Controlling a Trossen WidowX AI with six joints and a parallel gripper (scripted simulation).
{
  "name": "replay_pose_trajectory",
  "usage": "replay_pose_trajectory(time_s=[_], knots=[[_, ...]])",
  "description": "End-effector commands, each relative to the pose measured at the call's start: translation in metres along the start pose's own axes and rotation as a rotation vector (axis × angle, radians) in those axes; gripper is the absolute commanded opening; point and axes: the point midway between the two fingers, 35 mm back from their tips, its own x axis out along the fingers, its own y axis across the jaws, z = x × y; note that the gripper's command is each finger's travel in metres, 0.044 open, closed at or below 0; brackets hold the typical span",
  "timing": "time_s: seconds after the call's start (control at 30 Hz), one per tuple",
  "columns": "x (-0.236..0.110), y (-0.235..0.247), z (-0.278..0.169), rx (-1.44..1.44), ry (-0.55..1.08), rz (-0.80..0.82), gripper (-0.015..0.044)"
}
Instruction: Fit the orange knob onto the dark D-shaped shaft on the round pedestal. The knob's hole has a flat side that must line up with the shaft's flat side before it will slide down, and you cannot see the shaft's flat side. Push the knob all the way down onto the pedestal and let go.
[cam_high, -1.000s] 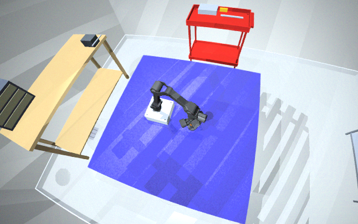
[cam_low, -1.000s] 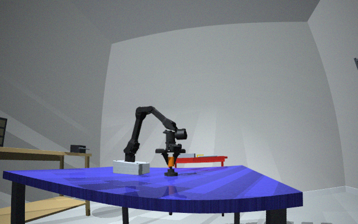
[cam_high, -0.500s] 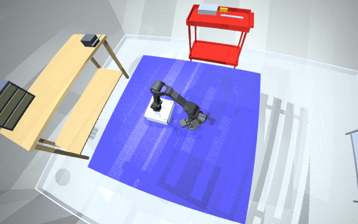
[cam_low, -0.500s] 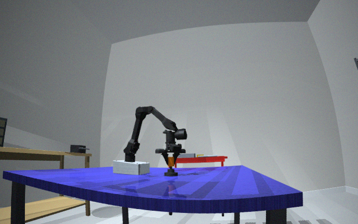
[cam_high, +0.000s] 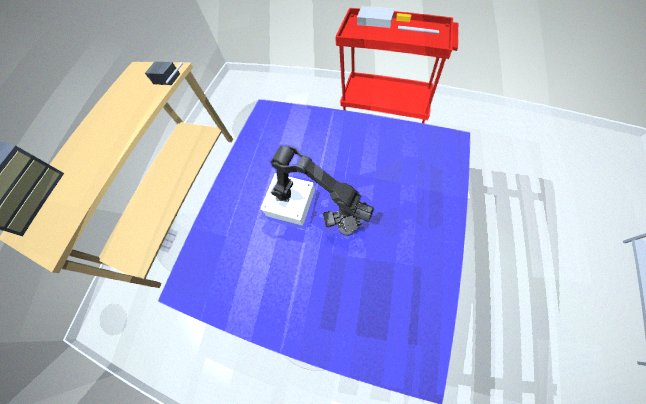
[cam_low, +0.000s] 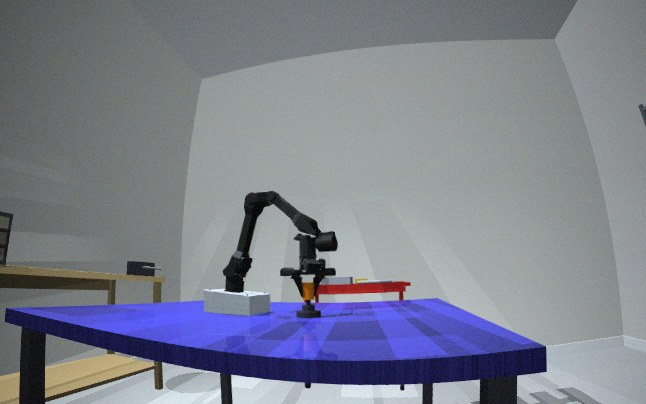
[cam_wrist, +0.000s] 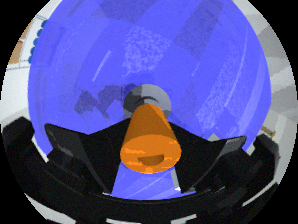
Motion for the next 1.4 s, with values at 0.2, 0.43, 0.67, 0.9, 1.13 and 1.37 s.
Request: replay_pose_trajectory(time_s=[0.2,0.43,0.67,0.9,1.13,1.37], knots=[[0.0029,0.001,0.0007,0.03,-0.001,0.001,0.0],[0.0027,0.0008,0.0007,0.03,-0.001,0.001,0.0],[0.0031,0.0005,0.0008,0.03,-0.001,0.001,0.0],[-0.0014,-0.0004,0.0,0.03,-0.001,0.001,0.0],[-0.002,-0.0001,-0.0001,0.155,-0.001,0.001,0.0],[0.0016,0.0004,-0.0001,0.239,-0.001,0.001,0.0]])
